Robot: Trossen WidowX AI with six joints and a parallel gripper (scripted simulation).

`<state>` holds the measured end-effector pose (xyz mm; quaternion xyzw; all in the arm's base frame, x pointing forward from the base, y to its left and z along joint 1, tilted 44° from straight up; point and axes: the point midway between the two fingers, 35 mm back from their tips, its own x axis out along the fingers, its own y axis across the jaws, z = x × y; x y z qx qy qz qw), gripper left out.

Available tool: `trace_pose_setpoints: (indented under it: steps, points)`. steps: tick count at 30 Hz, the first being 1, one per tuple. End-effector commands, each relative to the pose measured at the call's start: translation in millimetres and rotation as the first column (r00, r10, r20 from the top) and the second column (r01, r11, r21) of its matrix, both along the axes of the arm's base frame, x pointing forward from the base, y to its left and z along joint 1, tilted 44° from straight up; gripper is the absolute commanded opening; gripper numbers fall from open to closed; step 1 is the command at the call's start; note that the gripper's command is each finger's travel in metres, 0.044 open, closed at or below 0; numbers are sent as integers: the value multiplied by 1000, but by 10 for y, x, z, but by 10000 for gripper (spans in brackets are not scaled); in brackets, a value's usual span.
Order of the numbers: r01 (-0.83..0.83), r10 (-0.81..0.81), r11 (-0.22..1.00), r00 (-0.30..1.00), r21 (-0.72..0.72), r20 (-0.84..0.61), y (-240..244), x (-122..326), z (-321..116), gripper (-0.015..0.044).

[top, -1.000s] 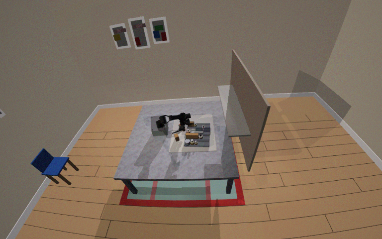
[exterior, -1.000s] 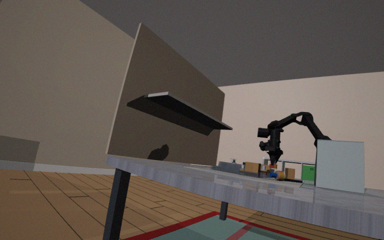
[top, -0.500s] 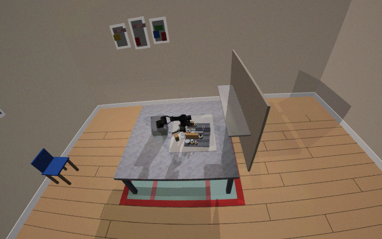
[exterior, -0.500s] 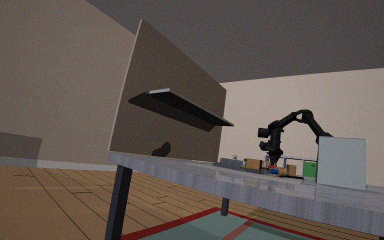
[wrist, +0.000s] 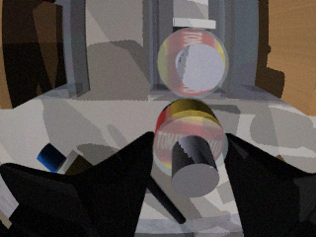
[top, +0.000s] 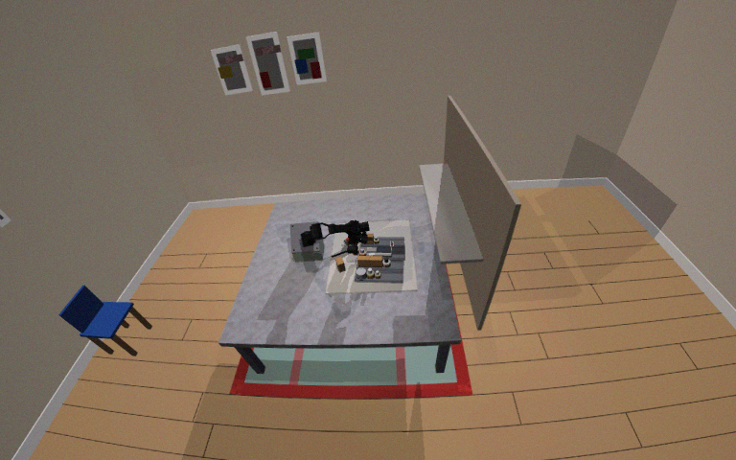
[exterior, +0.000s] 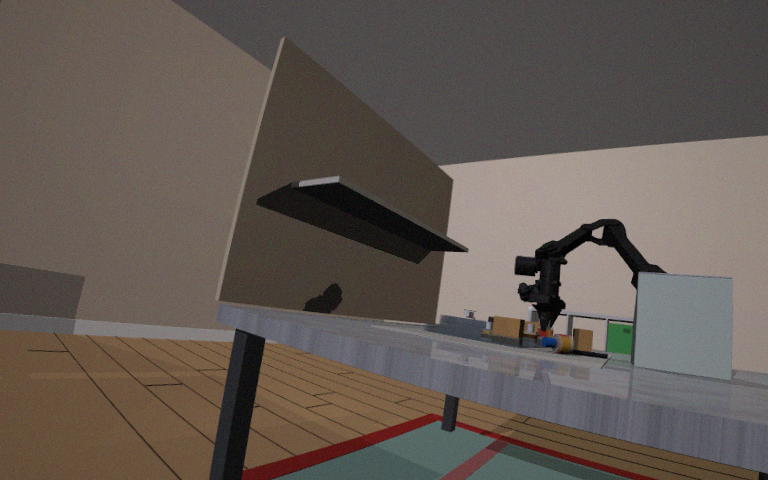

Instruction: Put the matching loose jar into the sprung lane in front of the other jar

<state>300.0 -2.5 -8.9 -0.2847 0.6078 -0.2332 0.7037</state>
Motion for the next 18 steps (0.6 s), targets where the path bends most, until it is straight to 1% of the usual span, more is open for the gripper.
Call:
trace_pose_setpoints:
  steps: [1, 18]
  points:
    - [-4, 4, 1000, 1000, -4, 5, 7, 45, 19, 0]
    - [-4, 4, 1000, 1000, -4, 6, 15, 117, 26, 0]
